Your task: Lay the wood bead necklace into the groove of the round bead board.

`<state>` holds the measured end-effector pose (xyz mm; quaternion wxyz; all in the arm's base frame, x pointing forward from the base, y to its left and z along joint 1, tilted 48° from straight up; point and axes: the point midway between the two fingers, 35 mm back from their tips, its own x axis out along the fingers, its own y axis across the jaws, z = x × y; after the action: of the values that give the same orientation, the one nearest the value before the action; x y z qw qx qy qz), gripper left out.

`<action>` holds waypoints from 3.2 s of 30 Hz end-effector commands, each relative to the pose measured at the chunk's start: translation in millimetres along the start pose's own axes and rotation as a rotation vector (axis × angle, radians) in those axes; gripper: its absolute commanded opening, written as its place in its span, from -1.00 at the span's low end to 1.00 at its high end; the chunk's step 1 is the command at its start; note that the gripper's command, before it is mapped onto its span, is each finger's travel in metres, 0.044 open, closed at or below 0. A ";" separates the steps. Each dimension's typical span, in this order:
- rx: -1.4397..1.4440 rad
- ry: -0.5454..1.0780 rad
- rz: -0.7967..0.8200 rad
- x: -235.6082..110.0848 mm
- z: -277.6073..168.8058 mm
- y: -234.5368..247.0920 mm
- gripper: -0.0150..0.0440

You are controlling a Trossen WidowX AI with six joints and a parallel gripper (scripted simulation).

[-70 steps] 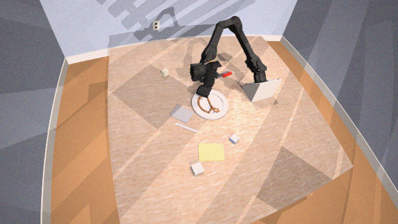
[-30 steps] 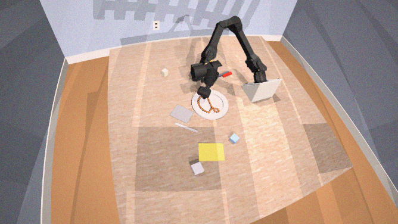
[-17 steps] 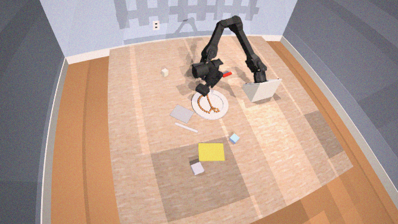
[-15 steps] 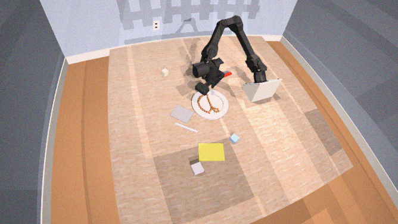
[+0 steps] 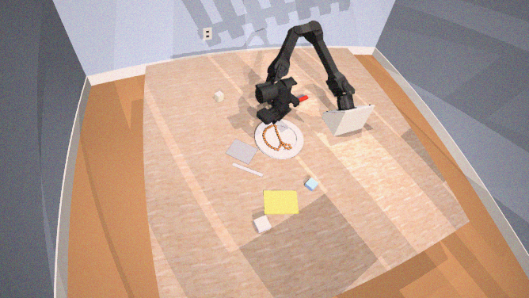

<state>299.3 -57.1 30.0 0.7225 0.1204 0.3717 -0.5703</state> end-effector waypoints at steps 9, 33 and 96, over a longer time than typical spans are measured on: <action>-0.004 0.000 -0.002 10.1 -1.0 -0.3 -0.08; -0.002 0.002 -0.003 28.2 -1.1 -1.3 -0.44; -0.011 0.001 -0.010 22.4 3.3 -17.1 -0.49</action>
<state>292.1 -77.0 18.7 0.7208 0.1171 0.3755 -0.5707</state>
